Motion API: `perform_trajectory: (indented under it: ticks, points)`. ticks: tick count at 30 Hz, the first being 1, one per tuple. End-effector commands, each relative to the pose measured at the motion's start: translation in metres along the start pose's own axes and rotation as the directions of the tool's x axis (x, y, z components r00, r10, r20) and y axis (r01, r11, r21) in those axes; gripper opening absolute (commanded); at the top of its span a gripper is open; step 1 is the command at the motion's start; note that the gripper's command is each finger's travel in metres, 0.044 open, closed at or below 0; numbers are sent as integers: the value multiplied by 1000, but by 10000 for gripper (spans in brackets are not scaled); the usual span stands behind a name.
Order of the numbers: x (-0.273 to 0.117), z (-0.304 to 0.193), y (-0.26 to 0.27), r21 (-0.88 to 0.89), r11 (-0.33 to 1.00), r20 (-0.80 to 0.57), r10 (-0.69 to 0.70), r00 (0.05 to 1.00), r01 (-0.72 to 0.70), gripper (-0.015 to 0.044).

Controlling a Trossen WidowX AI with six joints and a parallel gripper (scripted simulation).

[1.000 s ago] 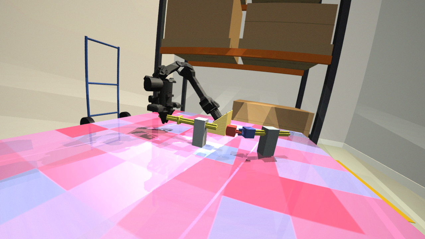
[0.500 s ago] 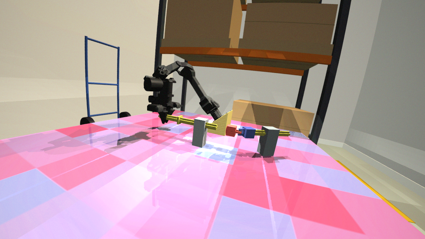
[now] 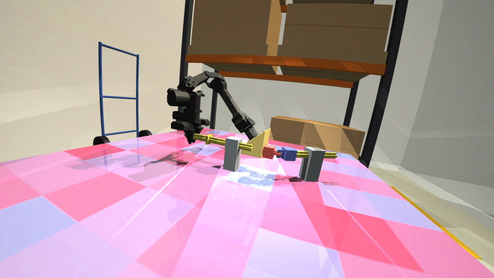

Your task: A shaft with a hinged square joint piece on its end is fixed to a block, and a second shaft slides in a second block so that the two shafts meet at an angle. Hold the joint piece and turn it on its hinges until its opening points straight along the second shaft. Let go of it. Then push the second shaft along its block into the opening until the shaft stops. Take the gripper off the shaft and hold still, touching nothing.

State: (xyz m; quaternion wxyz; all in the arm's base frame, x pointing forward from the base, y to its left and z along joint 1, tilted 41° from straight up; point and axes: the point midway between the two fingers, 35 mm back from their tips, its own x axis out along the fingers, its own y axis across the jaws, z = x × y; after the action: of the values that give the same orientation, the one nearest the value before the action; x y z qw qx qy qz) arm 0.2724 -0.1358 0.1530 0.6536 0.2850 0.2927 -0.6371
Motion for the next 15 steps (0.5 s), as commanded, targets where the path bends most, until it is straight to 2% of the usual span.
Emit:
perform_trajectory:
  ticks: [1, 15]
  points:
    - [0, -2, 0, 0, 1000, 0, 2, 1000, -2, 0]
    - [1, -21, 0, -4, 1000, -3, 16, 1000, -16, 0]
